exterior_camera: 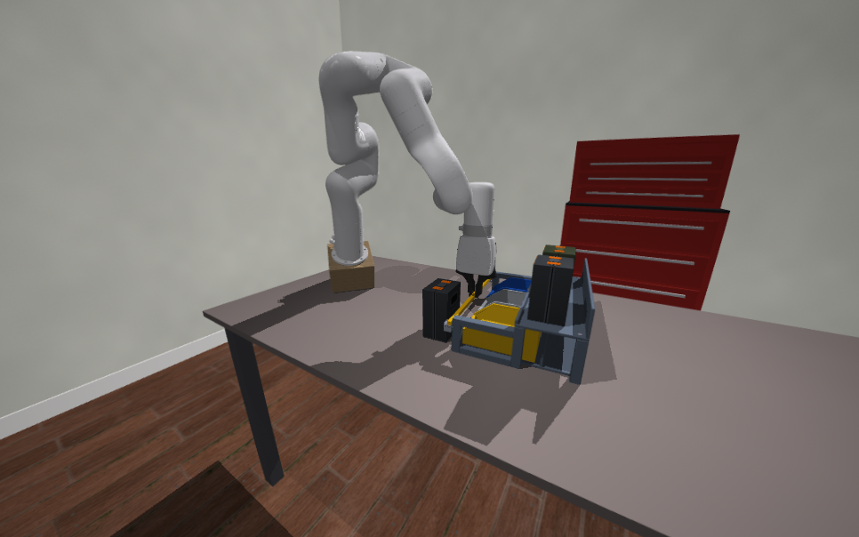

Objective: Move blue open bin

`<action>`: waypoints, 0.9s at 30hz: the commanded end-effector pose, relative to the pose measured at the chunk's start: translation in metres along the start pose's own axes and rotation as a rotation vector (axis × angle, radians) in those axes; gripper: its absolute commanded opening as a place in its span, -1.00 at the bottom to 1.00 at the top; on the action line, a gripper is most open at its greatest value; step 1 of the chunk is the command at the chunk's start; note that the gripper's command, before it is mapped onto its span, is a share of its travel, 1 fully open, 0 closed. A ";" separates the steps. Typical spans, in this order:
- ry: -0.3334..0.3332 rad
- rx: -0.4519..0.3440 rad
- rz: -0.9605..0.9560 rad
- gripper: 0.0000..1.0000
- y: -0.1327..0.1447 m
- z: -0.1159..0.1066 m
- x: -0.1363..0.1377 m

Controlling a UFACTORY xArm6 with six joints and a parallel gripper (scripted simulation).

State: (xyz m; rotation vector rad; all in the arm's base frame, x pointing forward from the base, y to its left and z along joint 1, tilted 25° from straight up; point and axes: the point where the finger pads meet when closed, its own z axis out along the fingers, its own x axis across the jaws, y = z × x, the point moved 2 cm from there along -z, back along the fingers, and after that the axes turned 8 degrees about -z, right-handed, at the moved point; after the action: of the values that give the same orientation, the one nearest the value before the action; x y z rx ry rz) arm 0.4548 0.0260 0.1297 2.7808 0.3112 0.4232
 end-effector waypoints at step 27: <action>0.004 0.000 0.001 -1.00 0.000 -0.071 0.001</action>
State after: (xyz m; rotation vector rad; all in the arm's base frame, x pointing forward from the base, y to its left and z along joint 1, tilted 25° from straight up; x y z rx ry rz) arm 0.4408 0.0403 0.1743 2.7814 0.3125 0.4321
